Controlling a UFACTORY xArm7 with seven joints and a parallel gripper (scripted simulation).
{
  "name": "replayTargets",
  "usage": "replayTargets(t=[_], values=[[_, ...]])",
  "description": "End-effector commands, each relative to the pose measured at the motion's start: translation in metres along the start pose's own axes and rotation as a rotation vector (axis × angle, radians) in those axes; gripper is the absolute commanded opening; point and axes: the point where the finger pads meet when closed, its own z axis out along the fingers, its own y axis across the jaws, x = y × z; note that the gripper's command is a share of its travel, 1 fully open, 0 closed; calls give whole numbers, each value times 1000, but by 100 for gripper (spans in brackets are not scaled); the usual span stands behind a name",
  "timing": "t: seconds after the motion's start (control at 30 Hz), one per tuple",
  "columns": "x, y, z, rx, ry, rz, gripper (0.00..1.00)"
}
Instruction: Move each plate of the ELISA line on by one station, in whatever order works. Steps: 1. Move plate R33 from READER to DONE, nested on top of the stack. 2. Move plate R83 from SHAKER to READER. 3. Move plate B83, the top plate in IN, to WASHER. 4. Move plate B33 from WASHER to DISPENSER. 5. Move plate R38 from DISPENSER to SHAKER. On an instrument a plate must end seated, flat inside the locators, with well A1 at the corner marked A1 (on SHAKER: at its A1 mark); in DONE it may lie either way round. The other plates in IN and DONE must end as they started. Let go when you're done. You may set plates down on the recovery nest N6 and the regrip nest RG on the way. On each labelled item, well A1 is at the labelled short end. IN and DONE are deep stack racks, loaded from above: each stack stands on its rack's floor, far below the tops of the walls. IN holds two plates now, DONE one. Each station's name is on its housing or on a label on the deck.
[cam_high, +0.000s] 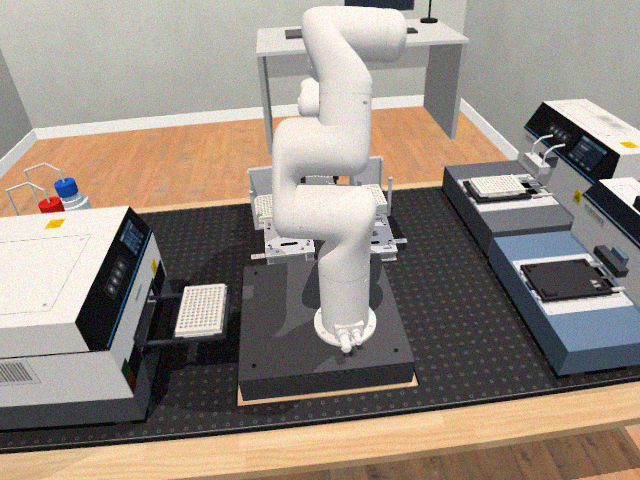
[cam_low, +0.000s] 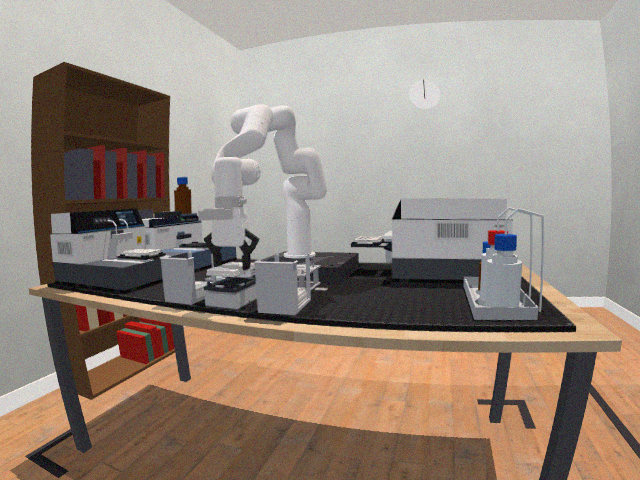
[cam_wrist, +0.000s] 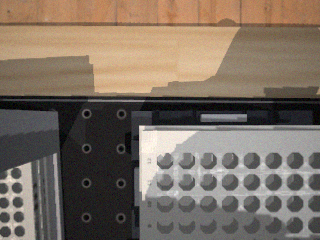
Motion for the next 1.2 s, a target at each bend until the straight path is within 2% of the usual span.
replayTargets(t=[0.0,0.2,0.67,1.17], values=[[2,0,-2,0,4,0,0],[2,0,-2,0,5,0,0],[1,0,16,0,4,0,0],[2,0,16,0,4,0,0]])
